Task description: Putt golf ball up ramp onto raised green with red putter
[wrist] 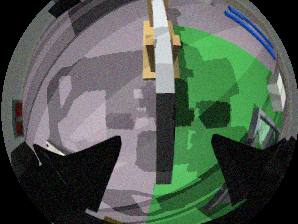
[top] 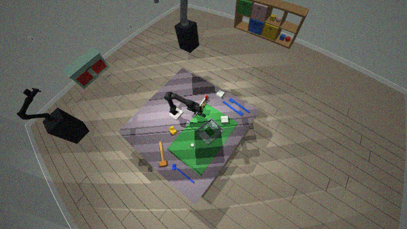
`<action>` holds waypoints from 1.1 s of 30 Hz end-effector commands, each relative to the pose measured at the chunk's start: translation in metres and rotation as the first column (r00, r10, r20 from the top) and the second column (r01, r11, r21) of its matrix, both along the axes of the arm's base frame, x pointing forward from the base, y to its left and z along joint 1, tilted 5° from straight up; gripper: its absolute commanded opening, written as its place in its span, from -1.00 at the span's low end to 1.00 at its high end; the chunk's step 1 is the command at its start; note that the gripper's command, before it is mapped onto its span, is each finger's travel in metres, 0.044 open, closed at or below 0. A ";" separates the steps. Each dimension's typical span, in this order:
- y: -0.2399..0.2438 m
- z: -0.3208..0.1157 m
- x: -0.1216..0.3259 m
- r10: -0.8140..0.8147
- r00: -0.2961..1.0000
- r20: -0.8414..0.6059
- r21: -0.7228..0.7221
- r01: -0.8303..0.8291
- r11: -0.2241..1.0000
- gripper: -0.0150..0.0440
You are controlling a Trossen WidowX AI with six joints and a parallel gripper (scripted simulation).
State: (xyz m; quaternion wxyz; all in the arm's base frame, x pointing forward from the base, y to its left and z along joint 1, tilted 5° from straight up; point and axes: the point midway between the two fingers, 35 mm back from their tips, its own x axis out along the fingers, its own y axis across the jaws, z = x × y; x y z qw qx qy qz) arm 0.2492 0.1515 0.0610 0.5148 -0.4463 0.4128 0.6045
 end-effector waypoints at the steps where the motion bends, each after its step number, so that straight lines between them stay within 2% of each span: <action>1: -0.001 -0.008 -0.003 0.003 1.000 -0.011 -0.002 -0.003 1.000 1.00; 19: -0.001 -0.025 -0.005 0.003 1.000 -0.011 -0.002 -0.003 1.000 1.00; 33: 0.000 -0.022 -0.002 0.001 1.000 -0.004 -0.002 -0.001 1.000 -0.25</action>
